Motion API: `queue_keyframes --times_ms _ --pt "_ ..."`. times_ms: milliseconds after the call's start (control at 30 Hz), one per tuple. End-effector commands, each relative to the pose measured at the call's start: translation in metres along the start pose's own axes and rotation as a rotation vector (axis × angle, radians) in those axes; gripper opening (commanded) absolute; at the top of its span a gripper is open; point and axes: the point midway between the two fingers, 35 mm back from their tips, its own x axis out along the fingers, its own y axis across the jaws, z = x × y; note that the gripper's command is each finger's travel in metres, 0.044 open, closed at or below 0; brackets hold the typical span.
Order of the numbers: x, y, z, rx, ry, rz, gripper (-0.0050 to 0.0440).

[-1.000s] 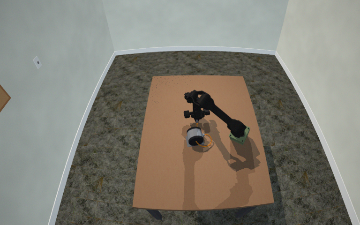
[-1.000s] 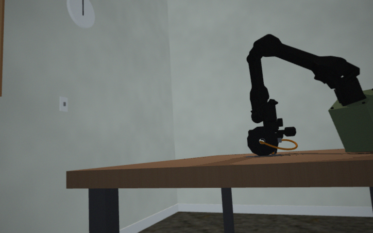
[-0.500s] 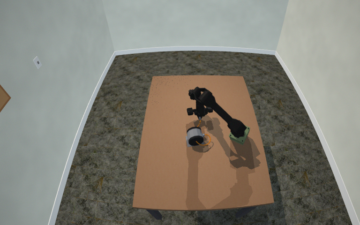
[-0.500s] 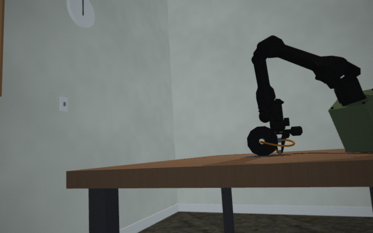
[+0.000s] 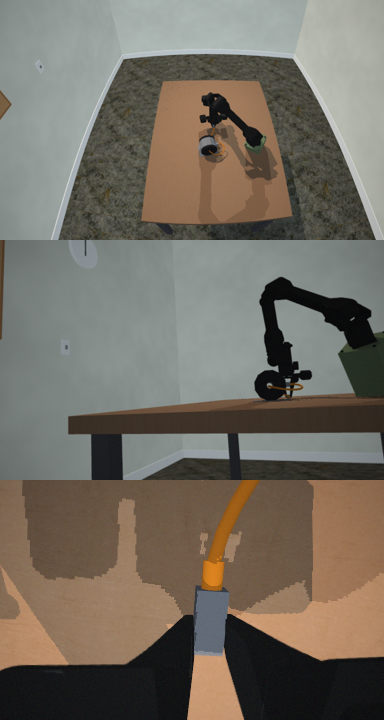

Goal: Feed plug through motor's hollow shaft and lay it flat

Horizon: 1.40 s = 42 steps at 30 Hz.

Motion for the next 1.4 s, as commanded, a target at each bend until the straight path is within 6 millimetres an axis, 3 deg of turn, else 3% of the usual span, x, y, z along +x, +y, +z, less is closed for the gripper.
queue_keyframes --times_ms 0,733,1033,1100,1233,1367 --pt "-0.0008 0.0 -0.0001 -0.002 0.003 0.004 0.0" --pt "0.0014 -0.0019 0.0016 -0.004 -0.002 0.004 0.0" --pt "0.0014 -0.0019 0.0016 -0.004 -0.002 0.004 0.0216" --pt "0.0014 -0.0019 0.0016 -0.004 -0.002 0.004 0.0216" --pt "0.0014 -0.0019 0.0016 -0.004 -0.002 0.004 0.03" --pt "-0.0051 -0.0024 -0.0021 -0.003 -0.001 0.004 0.03"
